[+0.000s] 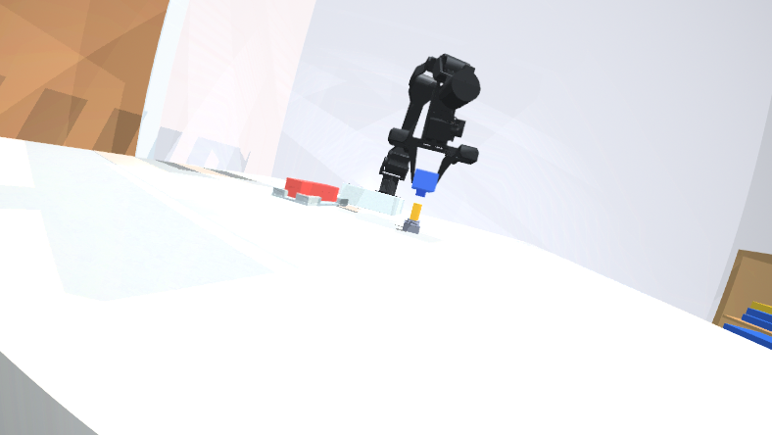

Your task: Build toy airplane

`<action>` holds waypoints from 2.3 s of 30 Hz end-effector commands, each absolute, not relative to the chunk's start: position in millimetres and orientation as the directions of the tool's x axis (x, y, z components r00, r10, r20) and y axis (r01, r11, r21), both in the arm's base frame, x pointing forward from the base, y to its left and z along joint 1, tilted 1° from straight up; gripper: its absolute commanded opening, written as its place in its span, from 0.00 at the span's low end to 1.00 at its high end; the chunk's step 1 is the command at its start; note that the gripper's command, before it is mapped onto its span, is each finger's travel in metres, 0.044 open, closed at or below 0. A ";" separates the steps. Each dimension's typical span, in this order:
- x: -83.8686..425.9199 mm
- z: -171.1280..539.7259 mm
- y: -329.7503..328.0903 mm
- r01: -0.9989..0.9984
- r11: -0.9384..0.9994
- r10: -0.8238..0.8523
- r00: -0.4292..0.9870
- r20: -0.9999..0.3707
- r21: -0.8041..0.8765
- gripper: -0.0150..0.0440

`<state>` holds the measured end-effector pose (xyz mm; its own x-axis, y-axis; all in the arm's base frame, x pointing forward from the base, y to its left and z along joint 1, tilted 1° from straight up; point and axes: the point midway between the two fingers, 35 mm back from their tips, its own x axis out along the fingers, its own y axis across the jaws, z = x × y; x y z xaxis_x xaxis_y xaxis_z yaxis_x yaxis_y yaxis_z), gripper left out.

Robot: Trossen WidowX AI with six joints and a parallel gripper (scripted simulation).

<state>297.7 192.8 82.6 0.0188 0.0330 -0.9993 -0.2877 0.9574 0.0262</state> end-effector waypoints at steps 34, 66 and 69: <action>308.4 124.0 131.2 -0.517 0.856 0.026 0.015 -1.000 0.014 0.25; 312.1 105.0 27.3 -0.869 0.496 0.014 0.016 -1.000 -0.007 0.25; 310.4 103.4 18.0 -0.888 0.460 0.012 0.015 -1.000 -0.008 0.25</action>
